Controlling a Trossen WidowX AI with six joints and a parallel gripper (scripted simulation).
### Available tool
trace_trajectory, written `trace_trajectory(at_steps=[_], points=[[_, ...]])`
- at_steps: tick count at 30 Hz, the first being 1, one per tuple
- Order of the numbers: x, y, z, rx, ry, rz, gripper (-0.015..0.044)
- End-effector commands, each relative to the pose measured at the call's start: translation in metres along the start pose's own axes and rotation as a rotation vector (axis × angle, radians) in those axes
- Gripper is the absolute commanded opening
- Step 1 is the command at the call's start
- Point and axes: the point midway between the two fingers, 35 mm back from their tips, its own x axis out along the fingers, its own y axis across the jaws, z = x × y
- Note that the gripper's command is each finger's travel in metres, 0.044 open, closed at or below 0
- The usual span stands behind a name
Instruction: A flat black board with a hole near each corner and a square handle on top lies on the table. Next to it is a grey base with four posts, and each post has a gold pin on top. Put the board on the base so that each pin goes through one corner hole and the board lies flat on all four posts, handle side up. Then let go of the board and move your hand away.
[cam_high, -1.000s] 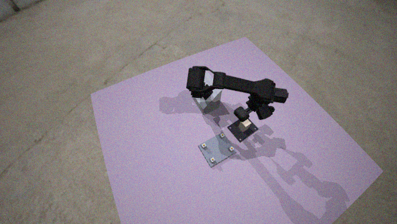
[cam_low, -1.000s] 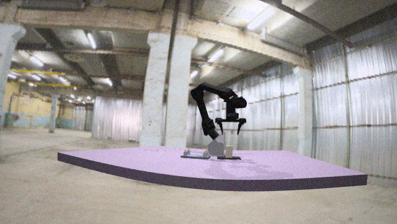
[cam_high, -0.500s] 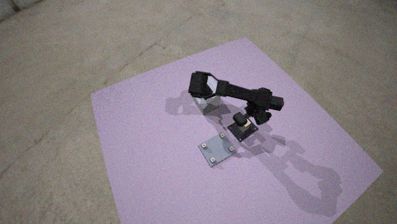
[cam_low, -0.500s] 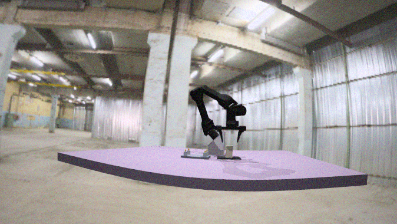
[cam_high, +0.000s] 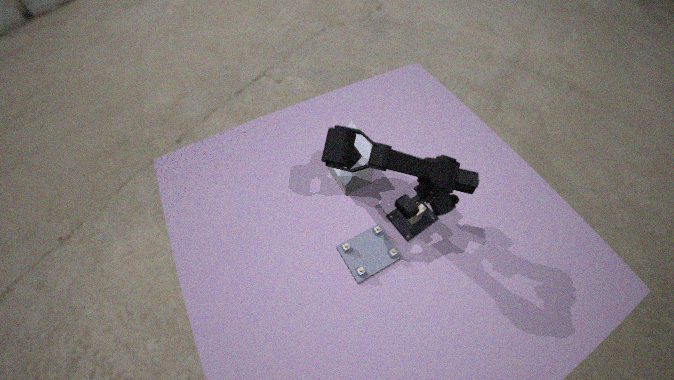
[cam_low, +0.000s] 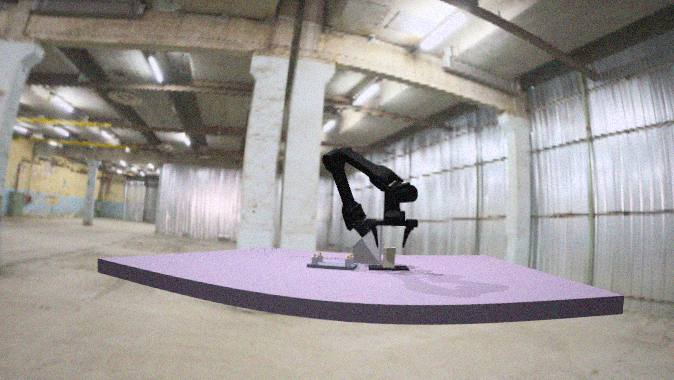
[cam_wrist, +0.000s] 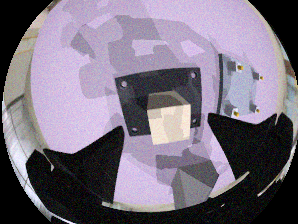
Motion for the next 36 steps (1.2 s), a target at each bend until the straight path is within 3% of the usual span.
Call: trace_trajectory(at_steps=[1,28,36], points=[[0.009,-0.001,-0.002,-0.008,0.006,-0.011,0.044],[0.049,-0.003,-0.004,-0.007,0.006,-0.015,0.044],[0.049,-0.003,-0.004,-0.007,0.006,-0.015,0.023]])
